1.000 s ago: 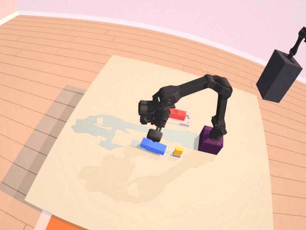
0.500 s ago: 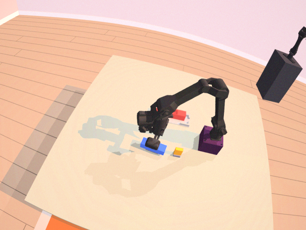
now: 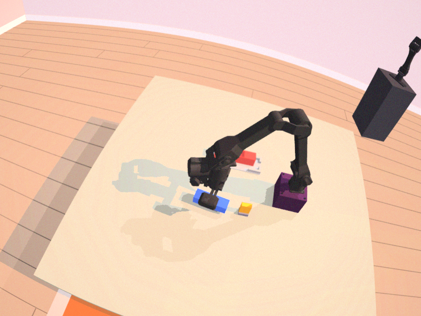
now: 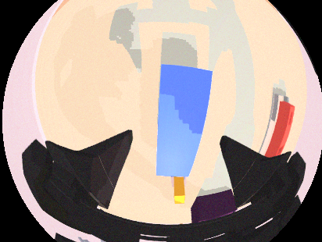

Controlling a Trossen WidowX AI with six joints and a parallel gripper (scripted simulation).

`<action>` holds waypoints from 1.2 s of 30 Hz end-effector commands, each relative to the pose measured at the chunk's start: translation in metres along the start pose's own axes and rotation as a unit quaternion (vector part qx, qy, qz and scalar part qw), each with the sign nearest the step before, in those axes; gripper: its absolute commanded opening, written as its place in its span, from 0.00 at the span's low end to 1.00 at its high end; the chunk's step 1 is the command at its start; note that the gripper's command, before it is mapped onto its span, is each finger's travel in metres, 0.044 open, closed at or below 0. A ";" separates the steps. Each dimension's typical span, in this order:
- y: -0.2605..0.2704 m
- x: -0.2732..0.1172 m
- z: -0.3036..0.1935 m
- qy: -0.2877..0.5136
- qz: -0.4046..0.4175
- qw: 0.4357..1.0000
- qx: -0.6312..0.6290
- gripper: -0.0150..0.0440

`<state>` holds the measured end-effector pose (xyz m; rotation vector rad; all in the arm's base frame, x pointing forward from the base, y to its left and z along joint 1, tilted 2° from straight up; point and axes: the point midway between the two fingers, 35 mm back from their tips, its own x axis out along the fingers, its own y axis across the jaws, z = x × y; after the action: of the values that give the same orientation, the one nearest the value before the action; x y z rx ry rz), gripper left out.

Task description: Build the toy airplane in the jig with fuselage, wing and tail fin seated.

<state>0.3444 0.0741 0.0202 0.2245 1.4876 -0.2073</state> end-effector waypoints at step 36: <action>-0.001 0.032 -0.001 0.001 -0.002 1.000 0.003 0.39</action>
<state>0.3449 0.0733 -0.0114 0.2242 1.4907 -0.2107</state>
